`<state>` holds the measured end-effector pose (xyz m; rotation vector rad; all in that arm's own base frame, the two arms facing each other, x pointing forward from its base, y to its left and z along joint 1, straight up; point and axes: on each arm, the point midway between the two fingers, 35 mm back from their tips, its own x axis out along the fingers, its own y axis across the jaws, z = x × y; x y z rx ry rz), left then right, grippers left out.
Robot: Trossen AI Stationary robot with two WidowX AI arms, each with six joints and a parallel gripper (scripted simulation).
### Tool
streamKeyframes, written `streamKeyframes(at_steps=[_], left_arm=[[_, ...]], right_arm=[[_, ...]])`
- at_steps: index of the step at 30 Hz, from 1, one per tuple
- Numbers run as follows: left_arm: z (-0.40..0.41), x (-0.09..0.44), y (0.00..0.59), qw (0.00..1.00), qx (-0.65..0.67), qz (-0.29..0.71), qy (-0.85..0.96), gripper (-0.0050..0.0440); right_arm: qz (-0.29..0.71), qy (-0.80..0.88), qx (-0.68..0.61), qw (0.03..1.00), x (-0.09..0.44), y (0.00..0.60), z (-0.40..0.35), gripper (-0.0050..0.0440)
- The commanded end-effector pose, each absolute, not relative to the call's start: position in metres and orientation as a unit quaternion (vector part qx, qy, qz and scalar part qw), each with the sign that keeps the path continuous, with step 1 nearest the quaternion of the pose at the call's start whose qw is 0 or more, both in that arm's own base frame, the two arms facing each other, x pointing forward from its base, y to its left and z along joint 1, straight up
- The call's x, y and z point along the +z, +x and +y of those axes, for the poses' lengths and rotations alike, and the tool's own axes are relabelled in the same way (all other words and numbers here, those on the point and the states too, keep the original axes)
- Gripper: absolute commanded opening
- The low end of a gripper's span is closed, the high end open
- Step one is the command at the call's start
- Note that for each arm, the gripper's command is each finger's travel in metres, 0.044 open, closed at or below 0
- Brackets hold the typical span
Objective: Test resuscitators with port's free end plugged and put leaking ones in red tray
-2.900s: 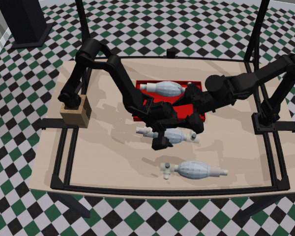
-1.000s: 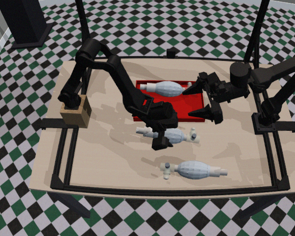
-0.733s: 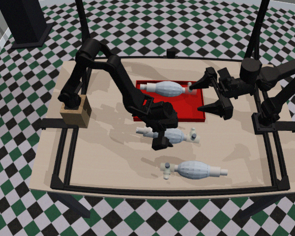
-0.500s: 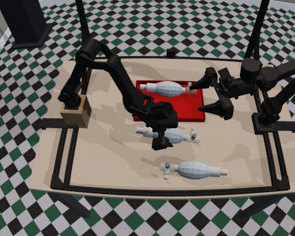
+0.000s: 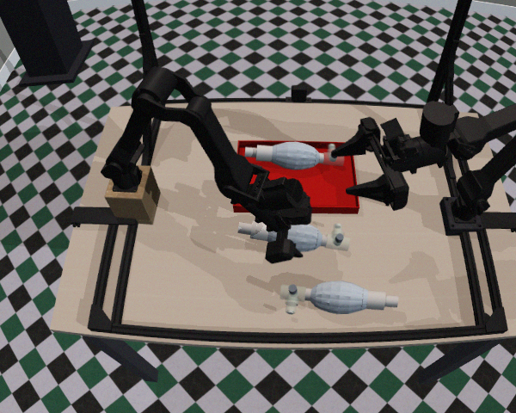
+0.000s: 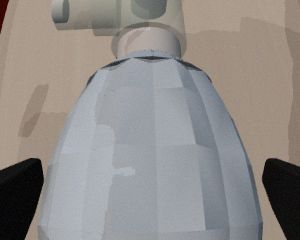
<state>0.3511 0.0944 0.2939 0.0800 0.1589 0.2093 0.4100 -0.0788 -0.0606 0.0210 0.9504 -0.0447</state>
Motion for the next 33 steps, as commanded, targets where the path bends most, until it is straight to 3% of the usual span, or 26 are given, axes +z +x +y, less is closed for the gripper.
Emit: streamKeyframes(at_steps=[1,14,15,18,31,33], left_arm=[[0.095,0.294,0.351,0.991,0.105,0.079,0.040,0.0440],[0.095,0.294,0.351,0.991,0.105,0.079,0.040,0.0440],[0.095,0.295,0.351,0.991,0.105,0.078,0.040,0.0440],[0.095,0.295,0.351,0.991,0.105,0.078,0.040,0.0440],[0.095,0.295,0.351,0.991,0.105,0.078,0.040,0.0440],[0.095,0.294,0.351,0.991,0.105,0.079,0.040,0.0440]], right_arm=[[0.459,0.010,-0.021,0.888,-0.061,0.409,-0.078,0.0440],[0.459,0.010,-0.021,0.888,-0.061,0.409,-0.078,0.0440],[0.458,0.010,-0.021,0.889,0.009,0.410,-0.078,0.0440],[0.458,0.010,-0.021,0.889,0.029,0.410,-0.078,0.0440],[0.458,0.010,-0.021,0.889,0.029,0.410,-0.078,0.0440],[0.460,0.009,-0.021,0.888,0.046,0.387,-0.089,0.0440]])
